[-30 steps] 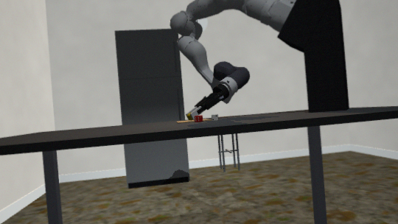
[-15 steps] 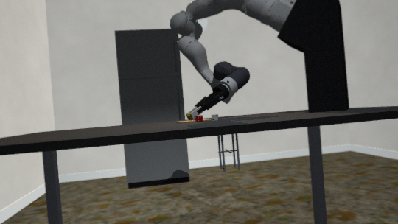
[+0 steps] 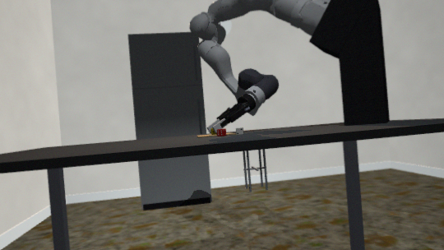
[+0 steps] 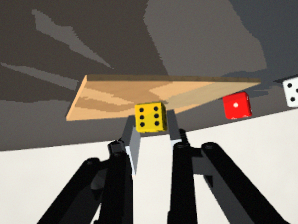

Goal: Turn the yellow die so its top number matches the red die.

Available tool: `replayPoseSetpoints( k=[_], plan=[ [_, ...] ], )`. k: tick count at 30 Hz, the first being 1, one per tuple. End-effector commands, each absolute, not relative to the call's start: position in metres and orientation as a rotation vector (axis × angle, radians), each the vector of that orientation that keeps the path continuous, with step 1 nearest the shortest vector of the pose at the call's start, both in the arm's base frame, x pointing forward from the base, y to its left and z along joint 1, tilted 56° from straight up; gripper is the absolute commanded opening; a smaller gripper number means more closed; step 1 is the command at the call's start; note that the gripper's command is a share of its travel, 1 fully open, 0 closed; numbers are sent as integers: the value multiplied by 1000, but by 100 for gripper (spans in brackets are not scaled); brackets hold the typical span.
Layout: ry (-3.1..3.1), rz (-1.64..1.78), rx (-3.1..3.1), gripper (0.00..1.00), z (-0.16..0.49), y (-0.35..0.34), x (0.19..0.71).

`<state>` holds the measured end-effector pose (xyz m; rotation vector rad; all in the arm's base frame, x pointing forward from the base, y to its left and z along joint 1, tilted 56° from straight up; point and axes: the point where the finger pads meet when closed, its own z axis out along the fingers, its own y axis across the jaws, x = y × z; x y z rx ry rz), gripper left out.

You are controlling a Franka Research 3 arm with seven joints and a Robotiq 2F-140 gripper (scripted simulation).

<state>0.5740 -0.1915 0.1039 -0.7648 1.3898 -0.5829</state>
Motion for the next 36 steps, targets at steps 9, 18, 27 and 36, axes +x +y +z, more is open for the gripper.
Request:
replayPoseSetpoints(
  k=[9, 18, 27, 36],
  plan=[
    [1392, -582, -771, 25, 102, -191, 573],
    [1392, -582, -771, 25, 102, -191, 573],
    [1392, -582, -771, 25, 102, -191, 573],
    [1392, -582, -771, 25, 102, -191, 573]
  ],
)
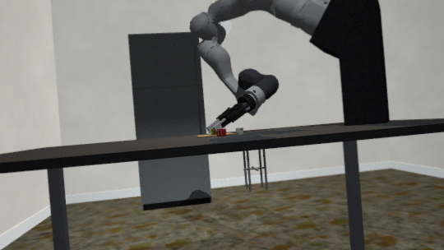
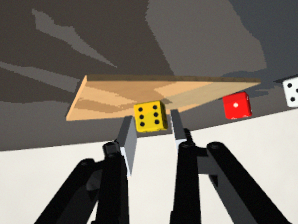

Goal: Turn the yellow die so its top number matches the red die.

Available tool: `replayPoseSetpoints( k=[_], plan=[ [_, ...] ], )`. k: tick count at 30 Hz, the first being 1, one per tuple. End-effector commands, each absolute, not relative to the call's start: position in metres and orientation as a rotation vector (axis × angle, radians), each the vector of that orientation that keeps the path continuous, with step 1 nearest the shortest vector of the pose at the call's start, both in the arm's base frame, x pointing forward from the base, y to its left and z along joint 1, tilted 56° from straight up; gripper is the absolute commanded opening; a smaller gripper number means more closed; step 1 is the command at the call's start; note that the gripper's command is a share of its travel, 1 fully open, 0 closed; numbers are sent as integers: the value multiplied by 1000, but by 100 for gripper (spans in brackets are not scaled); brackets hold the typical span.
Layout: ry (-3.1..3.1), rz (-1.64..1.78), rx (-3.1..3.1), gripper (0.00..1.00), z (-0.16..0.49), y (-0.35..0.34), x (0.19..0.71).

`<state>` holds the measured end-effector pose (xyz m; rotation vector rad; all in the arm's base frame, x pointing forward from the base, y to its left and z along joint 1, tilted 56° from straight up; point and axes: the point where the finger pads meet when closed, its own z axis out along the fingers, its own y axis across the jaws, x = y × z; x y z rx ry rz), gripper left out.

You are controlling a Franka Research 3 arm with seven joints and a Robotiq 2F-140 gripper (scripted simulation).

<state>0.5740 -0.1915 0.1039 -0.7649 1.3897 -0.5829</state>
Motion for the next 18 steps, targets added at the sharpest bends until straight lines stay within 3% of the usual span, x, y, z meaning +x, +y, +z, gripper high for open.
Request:
replayPoseSetpoints(
  k=[1, 18],
  plan=[
    [1392, -582, -771, 25, 102, -191, 573],
    [1392, -582, -771, 25, 102, -192, 570]
  ],
)
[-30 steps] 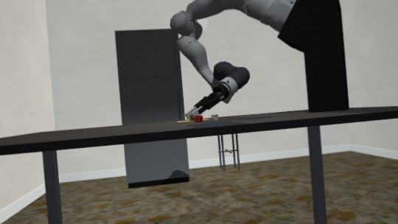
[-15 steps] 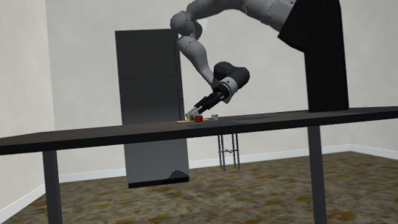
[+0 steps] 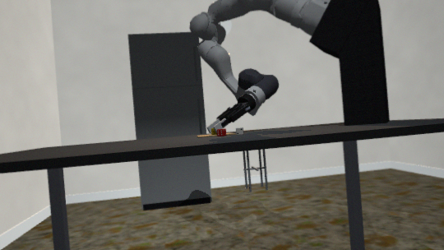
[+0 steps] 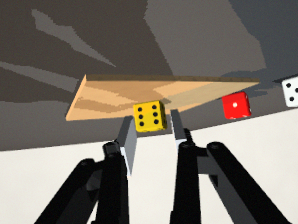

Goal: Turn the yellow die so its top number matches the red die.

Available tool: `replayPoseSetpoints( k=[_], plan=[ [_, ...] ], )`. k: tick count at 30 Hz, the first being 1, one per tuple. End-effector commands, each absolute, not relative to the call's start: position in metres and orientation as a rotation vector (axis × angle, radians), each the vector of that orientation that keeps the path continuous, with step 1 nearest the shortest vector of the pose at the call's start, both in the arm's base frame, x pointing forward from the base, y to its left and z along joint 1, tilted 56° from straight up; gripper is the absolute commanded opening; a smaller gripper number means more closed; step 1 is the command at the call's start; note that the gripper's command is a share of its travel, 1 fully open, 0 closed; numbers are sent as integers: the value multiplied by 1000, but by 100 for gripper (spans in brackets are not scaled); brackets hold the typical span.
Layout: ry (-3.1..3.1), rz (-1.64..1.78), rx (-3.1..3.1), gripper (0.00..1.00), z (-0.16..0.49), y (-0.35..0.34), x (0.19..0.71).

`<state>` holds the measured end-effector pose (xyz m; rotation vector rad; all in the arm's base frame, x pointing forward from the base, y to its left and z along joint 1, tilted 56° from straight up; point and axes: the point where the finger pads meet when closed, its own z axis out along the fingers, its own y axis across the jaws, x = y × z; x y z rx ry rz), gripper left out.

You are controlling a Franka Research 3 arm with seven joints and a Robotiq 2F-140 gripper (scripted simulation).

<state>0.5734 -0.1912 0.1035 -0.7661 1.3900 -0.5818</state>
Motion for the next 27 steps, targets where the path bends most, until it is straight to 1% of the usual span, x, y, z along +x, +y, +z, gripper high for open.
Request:
replayPoseSetpoints(
  k=[1, 5, 16, 27],
  plan=[
    [1392, -582, -771, 25, 102, -192, 569],
    [1392, -582, -771, 25, 102, -193, 564],
    [1392, -582, -771, 25, 102, -197, 527],
    [1392, -582, -771, 25, 103, -197, 523]
  ],
)
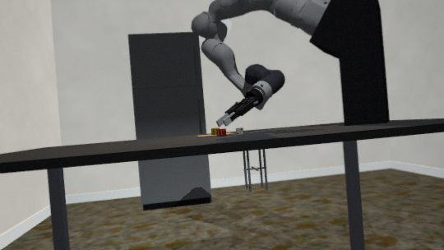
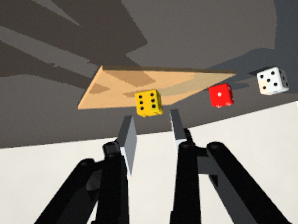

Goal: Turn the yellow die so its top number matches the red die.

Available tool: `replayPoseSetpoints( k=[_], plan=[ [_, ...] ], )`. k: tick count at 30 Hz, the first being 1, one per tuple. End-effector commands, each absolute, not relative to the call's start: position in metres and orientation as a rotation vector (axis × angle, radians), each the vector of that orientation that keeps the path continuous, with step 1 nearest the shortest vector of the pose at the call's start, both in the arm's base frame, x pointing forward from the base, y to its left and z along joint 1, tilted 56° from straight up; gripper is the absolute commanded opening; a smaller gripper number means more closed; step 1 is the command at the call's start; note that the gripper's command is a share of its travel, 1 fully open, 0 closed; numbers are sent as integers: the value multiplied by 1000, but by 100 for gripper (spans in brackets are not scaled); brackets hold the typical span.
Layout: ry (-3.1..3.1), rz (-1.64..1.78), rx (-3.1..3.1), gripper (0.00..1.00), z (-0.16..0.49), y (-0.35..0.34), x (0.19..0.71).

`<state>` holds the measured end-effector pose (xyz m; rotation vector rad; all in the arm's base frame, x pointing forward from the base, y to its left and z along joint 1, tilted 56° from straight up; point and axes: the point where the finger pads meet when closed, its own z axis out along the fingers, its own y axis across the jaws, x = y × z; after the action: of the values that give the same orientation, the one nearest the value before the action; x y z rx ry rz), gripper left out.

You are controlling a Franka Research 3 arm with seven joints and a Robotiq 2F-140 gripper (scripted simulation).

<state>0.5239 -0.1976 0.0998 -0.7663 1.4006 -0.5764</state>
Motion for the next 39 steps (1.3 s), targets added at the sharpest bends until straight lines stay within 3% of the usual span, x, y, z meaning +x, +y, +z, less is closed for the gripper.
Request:
replayPoseSetpoints(
  k=[1, 29, 39],
  plan=[
    [1392, -582, -771, 25, 104, -196, 522],
    [1395, -547, -766, 25, 135, -155, 491],
    [1426, -230, -736, 25, 138, -96, 491]
  ],
)
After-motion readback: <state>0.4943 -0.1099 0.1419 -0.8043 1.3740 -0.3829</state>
